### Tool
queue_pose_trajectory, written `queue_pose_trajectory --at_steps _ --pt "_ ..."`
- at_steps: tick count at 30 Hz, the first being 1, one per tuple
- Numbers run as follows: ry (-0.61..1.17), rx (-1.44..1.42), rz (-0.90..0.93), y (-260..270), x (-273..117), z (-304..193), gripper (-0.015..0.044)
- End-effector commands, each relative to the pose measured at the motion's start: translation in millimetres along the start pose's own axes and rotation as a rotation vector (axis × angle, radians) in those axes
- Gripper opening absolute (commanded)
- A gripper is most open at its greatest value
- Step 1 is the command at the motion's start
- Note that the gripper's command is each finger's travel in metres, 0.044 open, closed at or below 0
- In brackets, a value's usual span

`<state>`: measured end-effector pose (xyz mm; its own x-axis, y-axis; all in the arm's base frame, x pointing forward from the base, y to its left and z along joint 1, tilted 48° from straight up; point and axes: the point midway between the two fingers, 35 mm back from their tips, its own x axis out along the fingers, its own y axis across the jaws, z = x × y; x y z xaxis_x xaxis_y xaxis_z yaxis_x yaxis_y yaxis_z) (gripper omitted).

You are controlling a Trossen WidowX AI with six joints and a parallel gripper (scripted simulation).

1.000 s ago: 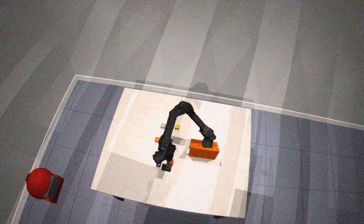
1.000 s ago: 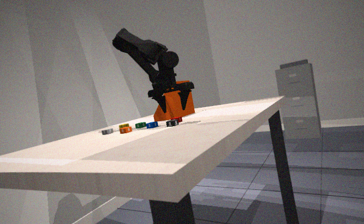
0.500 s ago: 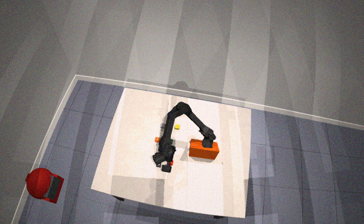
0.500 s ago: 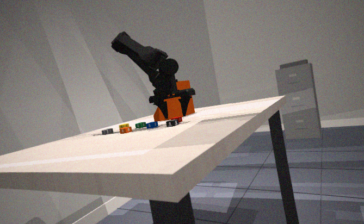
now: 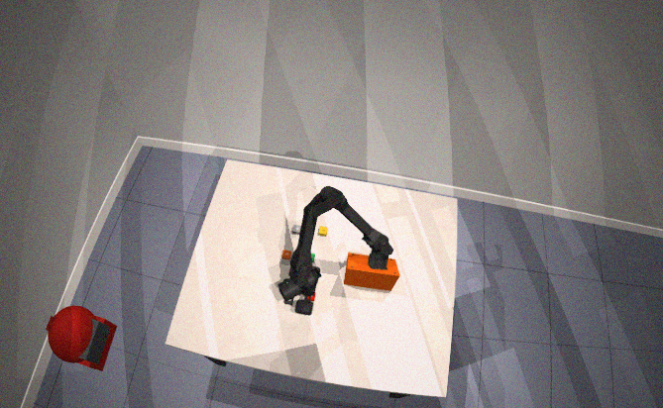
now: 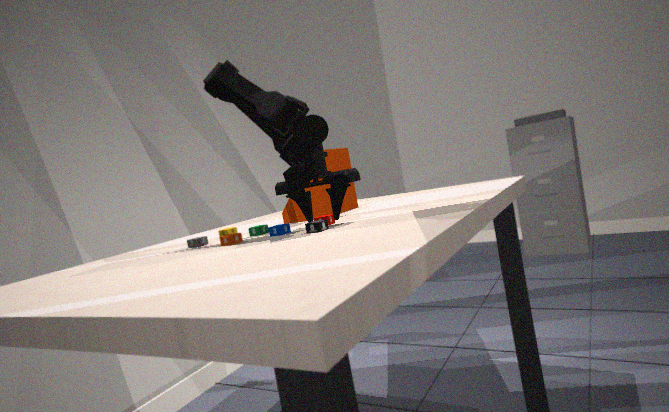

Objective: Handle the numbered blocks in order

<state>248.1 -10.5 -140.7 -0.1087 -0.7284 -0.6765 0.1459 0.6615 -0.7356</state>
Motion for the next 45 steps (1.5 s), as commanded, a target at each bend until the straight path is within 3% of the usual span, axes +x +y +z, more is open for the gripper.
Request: queue_pose_trajectory --at_steps 1,45 --pt "-0.004 -0.003 -0.003 0 0 0 0.0138" --pt "-0.004 -0.003 -0.002 0 -14 0 0.0120"
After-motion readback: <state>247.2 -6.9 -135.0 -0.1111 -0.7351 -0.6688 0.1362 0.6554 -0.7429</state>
